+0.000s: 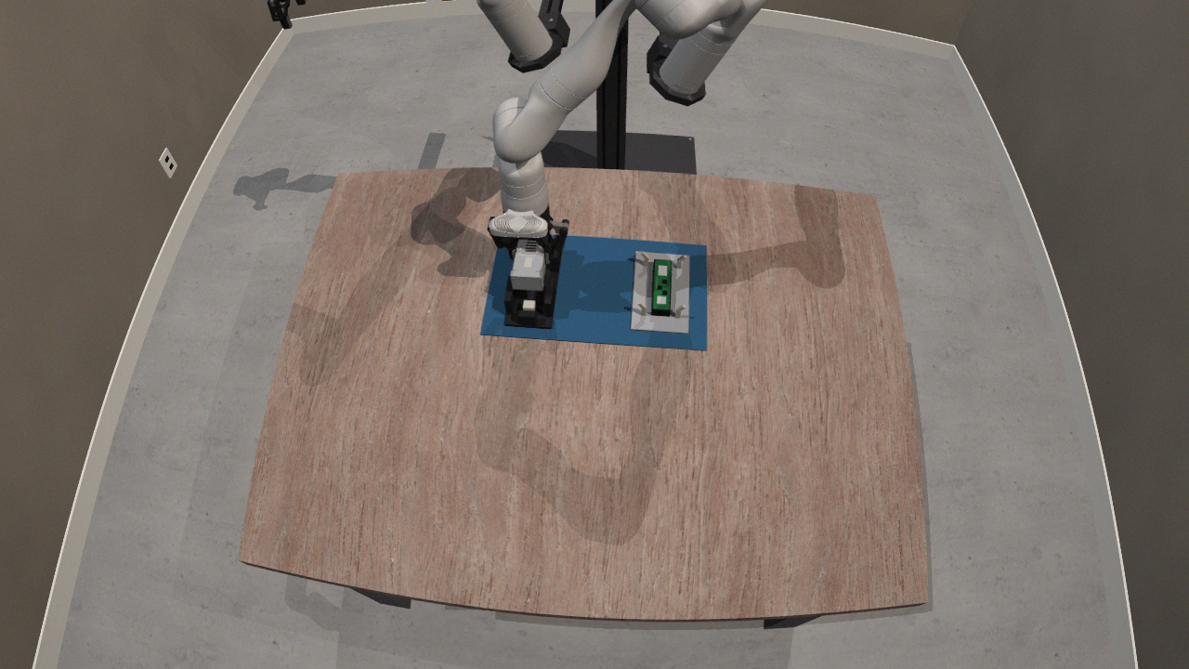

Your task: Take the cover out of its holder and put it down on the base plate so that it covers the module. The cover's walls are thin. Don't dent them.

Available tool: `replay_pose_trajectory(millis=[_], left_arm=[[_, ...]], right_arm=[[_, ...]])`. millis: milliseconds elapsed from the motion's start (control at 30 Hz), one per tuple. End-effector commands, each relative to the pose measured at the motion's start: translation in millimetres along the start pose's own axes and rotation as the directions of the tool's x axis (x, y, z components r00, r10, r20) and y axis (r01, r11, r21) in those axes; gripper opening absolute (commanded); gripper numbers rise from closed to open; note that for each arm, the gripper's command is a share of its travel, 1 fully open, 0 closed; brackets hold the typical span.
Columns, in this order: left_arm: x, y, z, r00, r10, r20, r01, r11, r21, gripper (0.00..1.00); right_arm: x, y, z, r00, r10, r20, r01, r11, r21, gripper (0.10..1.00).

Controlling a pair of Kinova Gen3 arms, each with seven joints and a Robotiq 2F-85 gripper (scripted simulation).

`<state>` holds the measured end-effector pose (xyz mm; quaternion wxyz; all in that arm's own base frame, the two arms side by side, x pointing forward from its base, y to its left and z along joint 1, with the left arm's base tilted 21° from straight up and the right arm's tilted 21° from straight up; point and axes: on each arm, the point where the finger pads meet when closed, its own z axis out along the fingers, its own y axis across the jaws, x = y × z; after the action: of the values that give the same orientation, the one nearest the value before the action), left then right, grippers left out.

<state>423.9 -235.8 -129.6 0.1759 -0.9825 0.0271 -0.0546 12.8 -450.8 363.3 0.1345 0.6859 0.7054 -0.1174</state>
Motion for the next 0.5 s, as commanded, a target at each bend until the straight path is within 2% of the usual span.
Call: replay_pose_trajectory(millis=[0,467], left_arm=[[0.8,0.7,-1.3,1.0,0.0,-0.002,0.0,1.0,-0.002,0.01],[0.8,0.7,-1.3,1.0,0.0,-0.002,0.0,1.0,-0.002,0.001]], right_arm=[[-0.3,-0.1,-0.5,1.0,0.0,0.001,0.0,1.0,0.0,0.999],[-0.3,-0.1,-0.5,1.0,0.0,0.001,0.0,1.0,0.0,0.999]])
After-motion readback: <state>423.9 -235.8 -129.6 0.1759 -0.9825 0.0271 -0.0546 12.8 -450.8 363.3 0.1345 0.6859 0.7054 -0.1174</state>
